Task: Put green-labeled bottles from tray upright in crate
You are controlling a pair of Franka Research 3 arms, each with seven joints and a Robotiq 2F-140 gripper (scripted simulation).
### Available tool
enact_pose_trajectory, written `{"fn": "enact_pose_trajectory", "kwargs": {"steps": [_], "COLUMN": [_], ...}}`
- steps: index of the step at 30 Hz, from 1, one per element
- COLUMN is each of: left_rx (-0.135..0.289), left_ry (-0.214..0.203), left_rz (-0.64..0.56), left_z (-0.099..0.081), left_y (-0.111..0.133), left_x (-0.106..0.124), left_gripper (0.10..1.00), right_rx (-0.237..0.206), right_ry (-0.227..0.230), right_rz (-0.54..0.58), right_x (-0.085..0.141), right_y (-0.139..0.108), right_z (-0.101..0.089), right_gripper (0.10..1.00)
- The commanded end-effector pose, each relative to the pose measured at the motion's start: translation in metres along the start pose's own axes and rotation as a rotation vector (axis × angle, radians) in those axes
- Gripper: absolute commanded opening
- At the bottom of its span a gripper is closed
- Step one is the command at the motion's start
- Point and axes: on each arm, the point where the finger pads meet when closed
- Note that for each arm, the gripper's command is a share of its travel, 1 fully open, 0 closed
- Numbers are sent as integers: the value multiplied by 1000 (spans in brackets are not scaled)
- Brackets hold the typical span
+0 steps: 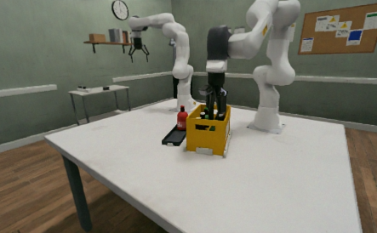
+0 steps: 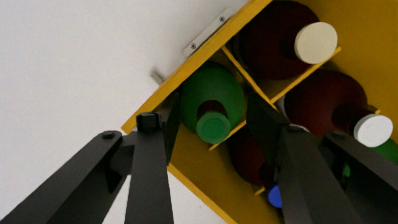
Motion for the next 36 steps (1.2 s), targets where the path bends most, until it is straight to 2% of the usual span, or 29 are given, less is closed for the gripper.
{"fn": "enact_pose_trajectory", "kwargs": {"steps": [1, 10, 24, 26, 36], "left_rx": [4, 4, 4, 4, 4], "left_ry": [3, 3, 3, 3, 3], "left_rz": [3, 3, 3, 3, 3], "left_z": [-4, -15, -51, -51, -75], "left_y": [-1, -1, -1, -1, -1], "left_x": [1, 1, 1, 1, 1], "left_gripper": [442, 442, 442, 442, 442], "right_rx": [-1, -1, -1, -1, -1], "right_ry": [-4, -4, -4, -4, -4], "right_rz": [-4, -4, -4, -4, -4], "right_x": [-1, -1, -1, -1, -1], "right_y": [-1, -1, -1, -1, -1], "right_z": [0, 0, 0, 0, 0], "right_gripper": [1000, 1000, 1000, 1000, 1000]}}
Point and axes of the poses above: on each arm, the point where the finger pads meet when closed, its own z axis out along the fingers, its own x axis across the jaws, y = z × x, and after that the axes turned 6 degrees about z, right-handed
